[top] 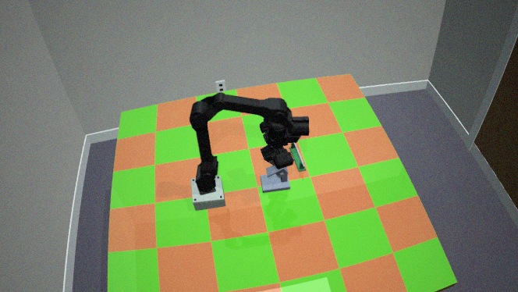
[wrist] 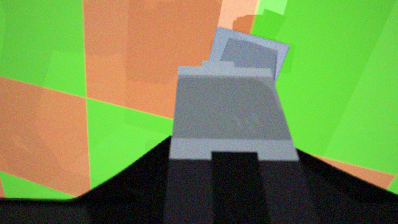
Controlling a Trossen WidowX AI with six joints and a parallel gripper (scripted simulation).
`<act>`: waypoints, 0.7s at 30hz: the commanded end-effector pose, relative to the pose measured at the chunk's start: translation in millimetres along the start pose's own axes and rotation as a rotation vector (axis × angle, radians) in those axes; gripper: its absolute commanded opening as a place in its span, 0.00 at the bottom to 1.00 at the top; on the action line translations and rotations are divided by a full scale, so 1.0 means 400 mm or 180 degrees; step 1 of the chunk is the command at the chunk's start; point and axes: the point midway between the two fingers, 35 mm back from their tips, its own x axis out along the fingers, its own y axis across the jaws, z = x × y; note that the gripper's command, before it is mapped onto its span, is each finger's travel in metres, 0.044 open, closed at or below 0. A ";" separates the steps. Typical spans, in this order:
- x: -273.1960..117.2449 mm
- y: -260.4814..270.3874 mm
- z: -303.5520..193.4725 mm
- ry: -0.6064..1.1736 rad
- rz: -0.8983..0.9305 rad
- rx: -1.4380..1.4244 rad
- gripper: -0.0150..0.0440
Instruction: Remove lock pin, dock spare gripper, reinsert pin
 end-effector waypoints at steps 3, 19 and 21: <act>-0.020 0.018 -0.032 0.0062 -0.0268 0.0265 0.25; -0.036 0.031 -0.073 0.0083 -0.0690 0.0674 0.25; -0.025 0.028 -0.066 0.0070 -0.0689 0.0686 0.25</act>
